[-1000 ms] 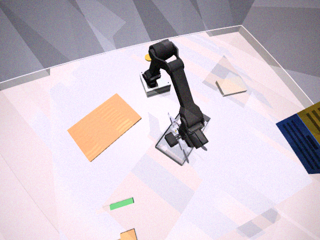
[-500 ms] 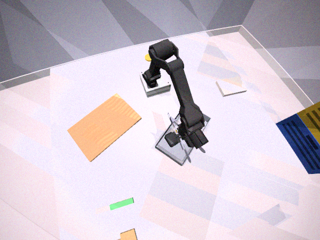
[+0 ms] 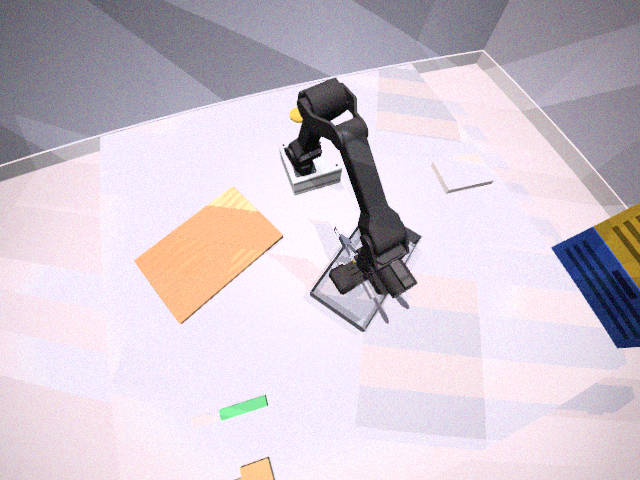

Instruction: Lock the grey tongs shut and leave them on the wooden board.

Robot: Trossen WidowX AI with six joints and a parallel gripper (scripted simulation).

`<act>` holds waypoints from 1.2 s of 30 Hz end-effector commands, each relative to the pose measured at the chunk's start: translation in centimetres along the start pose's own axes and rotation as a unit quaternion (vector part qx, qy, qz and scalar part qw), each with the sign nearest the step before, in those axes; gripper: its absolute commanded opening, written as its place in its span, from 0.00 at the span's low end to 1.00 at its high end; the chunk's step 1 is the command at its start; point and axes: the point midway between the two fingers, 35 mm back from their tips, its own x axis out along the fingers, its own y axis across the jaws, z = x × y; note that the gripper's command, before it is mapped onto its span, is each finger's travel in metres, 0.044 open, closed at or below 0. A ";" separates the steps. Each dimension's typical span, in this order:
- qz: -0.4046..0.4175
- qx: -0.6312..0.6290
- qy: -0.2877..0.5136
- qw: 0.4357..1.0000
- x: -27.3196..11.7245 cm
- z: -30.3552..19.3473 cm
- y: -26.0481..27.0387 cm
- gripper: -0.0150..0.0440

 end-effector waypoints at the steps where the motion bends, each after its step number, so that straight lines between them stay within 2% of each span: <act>1: -0.001 0.000 -0.001 1.000 0.0 0.1 0.0 0.48; 19: -0.001 0.000 -0.001 1.000 0.0 0.1 0.0 0.28; 25: -0.001 0.000 -0.001 1.000 0.0 0.1 0.0 0.01; 31: -0.001 0.000 -0.001 1.000 -0.4 0.1 0.0 0.00; 36: 0.001 -0.002 0.000 1.000 -5.1 0.5 0.0 0.00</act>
